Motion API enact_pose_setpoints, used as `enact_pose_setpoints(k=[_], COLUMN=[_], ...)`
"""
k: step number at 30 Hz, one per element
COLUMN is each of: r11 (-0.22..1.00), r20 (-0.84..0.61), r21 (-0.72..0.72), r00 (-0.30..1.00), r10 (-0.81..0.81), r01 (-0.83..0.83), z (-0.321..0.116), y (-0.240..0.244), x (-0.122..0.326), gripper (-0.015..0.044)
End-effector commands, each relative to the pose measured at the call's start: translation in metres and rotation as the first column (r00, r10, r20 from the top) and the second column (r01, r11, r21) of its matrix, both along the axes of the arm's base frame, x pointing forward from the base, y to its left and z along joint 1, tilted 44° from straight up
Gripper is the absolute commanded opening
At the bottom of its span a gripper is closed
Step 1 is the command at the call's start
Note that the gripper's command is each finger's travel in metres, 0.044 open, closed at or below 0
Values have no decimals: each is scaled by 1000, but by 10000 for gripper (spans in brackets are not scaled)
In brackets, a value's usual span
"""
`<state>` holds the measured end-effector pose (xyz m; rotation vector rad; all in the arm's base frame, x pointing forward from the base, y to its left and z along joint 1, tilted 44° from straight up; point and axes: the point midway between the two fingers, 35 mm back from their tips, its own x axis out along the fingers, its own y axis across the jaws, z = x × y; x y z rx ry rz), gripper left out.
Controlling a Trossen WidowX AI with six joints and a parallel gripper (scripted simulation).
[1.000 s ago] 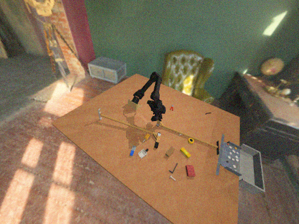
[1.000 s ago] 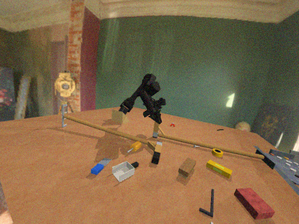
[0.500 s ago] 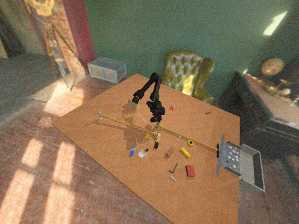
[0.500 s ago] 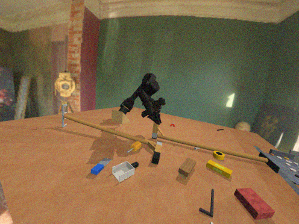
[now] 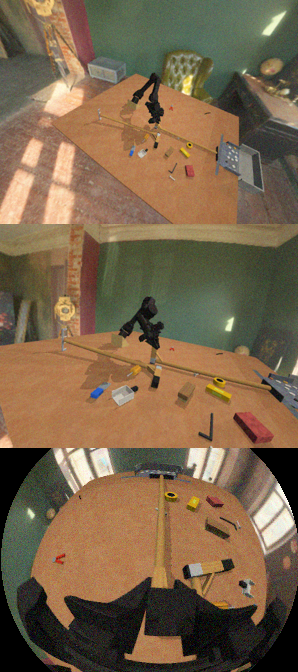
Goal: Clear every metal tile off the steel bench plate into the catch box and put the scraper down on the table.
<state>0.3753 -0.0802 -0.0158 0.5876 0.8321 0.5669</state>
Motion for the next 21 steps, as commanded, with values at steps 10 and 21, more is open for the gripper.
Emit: enact_pose_setpoints(k=[10,21], r11=[998,998], r20=[-51,-60], r21=[-10,-10], r00=[997,996], r10=[-55,-64], r01=[55,63], z=[-11,-2], y=[-13,-3], x=[0,-4], gripper=[0,0])
